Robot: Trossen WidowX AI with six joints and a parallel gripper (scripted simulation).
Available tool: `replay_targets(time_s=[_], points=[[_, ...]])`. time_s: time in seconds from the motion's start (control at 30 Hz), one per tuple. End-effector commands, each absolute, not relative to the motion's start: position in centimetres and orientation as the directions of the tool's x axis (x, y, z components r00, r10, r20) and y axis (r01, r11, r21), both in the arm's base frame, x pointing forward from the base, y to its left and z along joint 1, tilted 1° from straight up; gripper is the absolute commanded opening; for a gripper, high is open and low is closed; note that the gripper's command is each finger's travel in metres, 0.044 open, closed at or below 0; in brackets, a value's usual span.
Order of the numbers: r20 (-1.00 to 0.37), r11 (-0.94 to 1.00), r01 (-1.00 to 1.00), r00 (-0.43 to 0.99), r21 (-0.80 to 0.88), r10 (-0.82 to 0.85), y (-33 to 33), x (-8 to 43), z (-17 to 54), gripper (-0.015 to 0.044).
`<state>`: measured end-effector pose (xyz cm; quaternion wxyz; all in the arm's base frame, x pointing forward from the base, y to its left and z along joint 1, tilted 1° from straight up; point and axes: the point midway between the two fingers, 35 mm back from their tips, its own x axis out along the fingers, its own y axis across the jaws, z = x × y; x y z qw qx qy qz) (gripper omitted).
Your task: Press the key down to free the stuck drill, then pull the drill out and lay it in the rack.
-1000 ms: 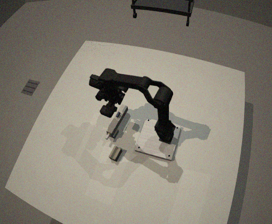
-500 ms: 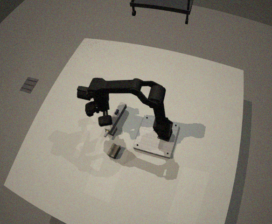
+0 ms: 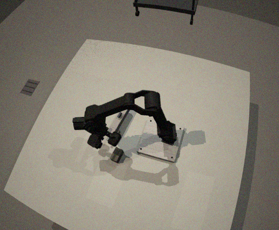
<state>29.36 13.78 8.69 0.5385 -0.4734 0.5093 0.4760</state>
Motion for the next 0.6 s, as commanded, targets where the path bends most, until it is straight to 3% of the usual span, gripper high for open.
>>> replay_targets(time_s=[0.0, 0.57], points=[[-0.999, 0.041, -0.999, 0.024, -0.023, 0.027, 14.12, 29.14, 8.2, 0.044], [-0.999, 0.041, -0.999, 0.024, -0.023, 0.027, 14.01, 29.19, 7.67, 0.044]])
